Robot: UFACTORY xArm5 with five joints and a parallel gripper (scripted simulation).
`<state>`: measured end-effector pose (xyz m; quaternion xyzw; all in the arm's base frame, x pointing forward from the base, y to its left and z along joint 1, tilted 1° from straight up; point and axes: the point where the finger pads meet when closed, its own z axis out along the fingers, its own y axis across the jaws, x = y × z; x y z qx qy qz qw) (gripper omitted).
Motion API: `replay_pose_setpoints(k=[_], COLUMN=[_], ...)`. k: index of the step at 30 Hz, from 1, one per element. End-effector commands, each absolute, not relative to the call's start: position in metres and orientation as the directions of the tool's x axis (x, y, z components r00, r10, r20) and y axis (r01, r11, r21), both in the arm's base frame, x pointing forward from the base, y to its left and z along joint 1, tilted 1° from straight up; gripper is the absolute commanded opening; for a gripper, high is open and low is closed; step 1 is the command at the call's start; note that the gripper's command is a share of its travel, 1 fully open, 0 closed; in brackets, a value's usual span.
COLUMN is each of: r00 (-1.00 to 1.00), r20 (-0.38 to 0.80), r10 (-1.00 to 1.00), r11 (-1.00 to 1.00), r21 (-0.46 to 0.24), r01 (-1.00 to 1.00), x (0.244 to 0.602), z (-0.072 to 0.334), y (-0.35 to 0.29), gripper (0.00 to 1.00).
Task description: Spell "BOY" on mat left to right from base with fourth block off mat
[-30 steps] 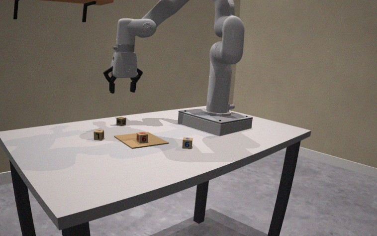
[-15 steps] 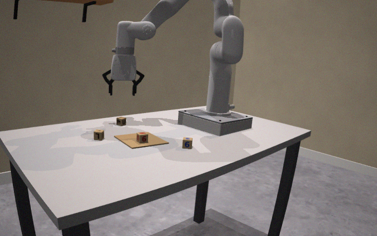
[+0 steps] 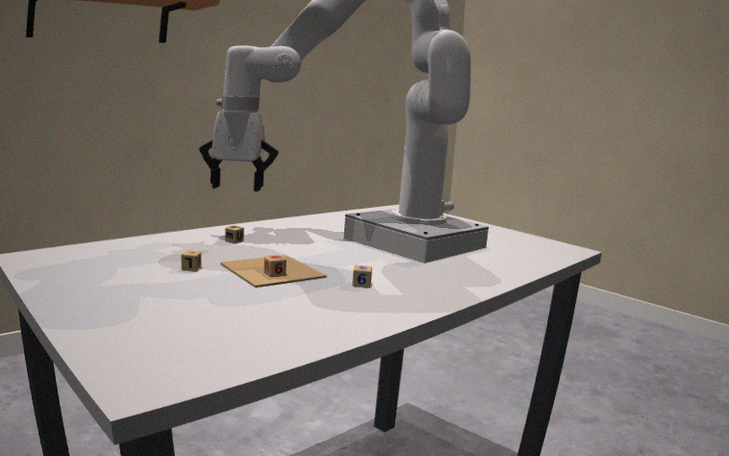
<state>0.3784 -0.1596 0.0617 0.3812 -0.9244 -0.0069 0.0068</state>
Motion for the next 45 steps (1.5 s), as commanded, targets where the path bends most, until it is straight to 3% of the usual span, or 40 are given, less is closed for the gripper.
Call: replay_pose_setpoints(k=[1,18,19,45], r00=[-0.8,-0.946,-0.946,-0.946], r20=[0.008,0.012,0.012,0.012], r10=[-0.6,-0.323,-0.323,-0.323], r11=[0.8,0.947,0.947,0.947], r21=[0.013,0.011,0.011,0.011], r01=[-0.6,-0.322,-0.322,-0.322], x=[0.3795,0.3791,0.3791,0.3791], z=[0.059,0.0499,0.0499,0.0499], y=[-0.1599,-0.1596,-0.1596,-0.1596], gripper=[1.0,1.0,0.69,0.69])
